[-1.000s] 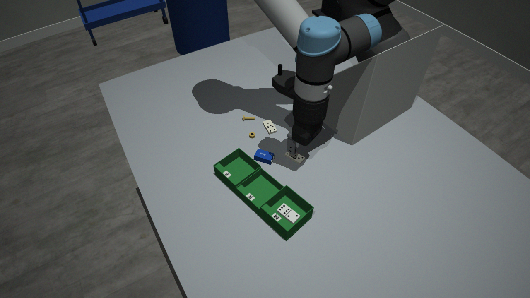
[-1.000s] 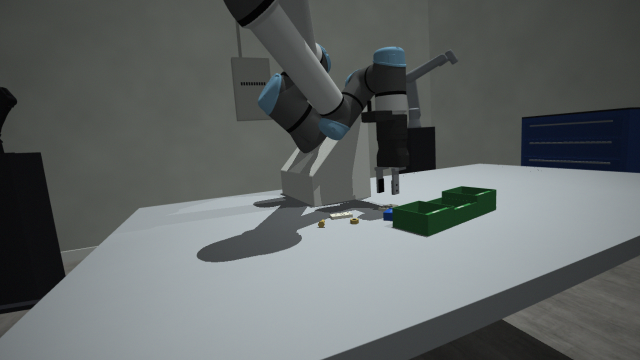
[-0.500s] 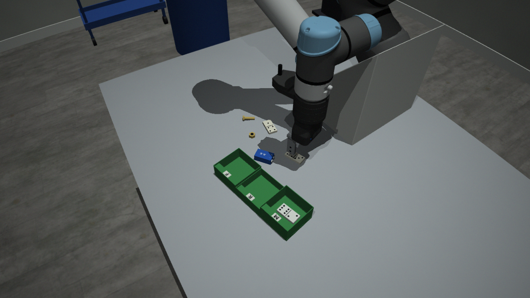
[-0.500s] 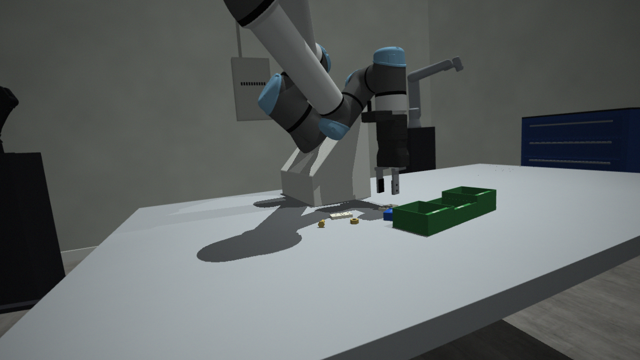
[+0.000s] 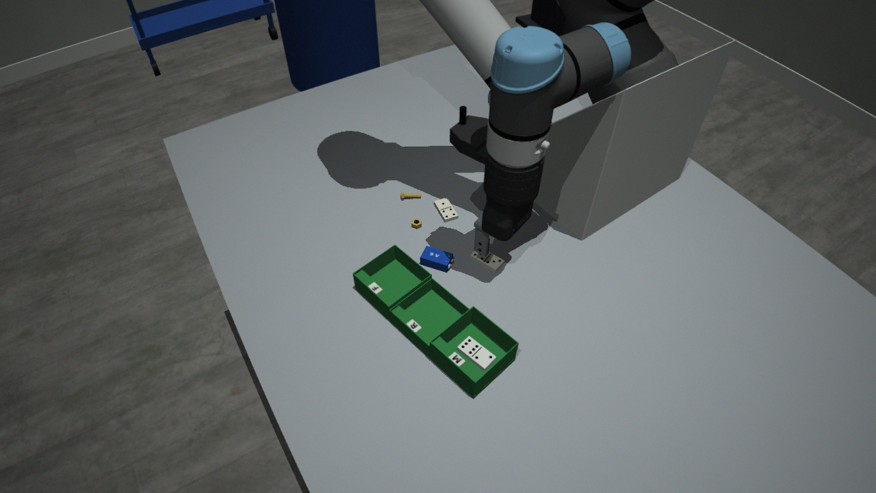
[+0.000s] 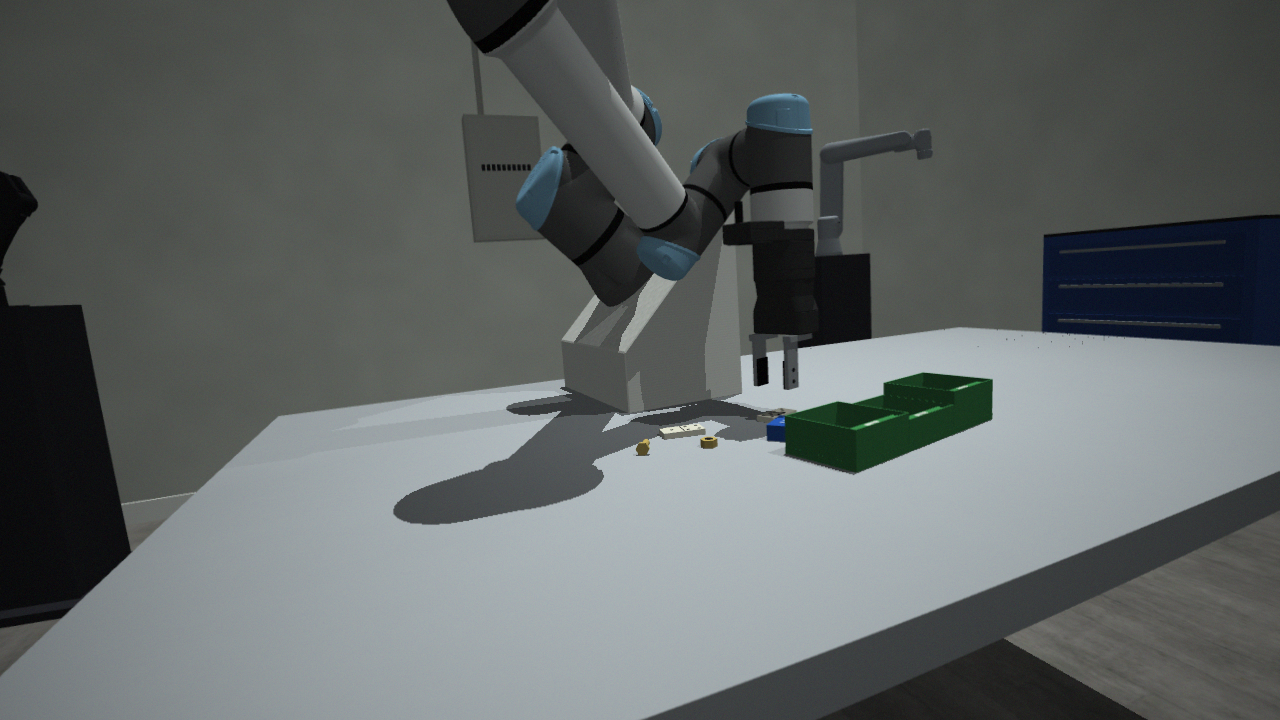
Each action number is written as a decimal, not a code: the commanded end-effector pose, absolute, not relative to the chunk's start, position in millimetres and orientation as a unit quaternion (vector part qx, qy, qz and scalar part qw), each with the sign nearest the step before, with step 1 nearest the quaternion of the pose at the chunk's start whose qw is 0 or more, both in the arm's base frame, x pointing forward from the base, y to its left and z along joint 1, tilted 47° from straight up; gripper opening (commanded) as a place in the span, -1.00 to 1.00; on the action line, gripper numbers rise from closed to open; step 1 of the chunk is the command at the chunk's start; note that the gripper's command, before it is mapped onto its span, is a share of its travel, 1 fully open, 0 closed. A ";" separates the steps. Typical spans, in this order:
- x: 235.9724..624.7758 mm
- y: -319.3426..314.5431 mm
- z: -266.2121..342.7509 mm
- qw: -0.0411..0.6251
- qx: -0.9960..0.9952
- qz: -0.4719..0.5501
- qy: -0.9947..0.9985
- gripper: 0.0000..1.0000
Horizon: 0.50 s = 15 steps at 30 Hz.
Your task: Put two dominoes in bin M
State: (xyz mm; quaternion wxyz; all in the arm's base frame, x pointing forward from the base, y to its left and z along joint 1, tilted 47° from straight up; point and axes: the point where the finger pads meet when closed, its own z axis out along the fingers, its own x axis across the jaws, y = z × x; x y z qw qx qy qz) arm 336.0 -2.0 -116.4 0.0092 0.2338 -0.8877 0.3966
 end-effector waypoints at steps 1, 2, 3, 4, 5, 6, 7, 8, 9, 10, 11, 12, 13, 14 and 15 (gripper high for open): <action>345.4 -23.8 -135.8 0.006 0.236 0.396 -0.887 0.57; 344.7 -20.9 -133.1 0.006 0.236 0.396 -0.887 0.57; 344.0 -18.1 -130.4 0.006 0.236 0.396 -0.887 0.57; 343.3 -15.3 -127.6 0.006 0.236 0.396 -0.887 0.57; 342.6 -12.4 -124.8 0.006 0.236 0.396 -0.887 0.57; 341.9 -9.6 -122.1 0.006 0.236 0.396 -0.887 0.57; 341.2 -6.8 -119.4 0.006 0.236 0.396 -0.887 0.57; 340.5 -3.9 -116.6 0.006 0.236 0.396 -0.887 0.57; 339.7 -1.3 -113.9 0.006 0.236 0.396 -0.887 0.57; 339.0 1.6 -111.2 0.006 0.236 0.396 -0.887 0.57; 338.3 4.4 -108.4 0.006 0.236 0.396 -0.887 0.57; 337.6 7.2 -105.7 0.006 0.236 0.396 -0.887 0.57; 336.9 10.0 -103.0 0.006 0.236 0.396 -0.887 0.57; 336.2 12.9 -100.2 0.006 0.236 0.396 -0.887 0.57; 335.5 15.7 -97.5 0.006 0.236 0.396 -0.887 0.57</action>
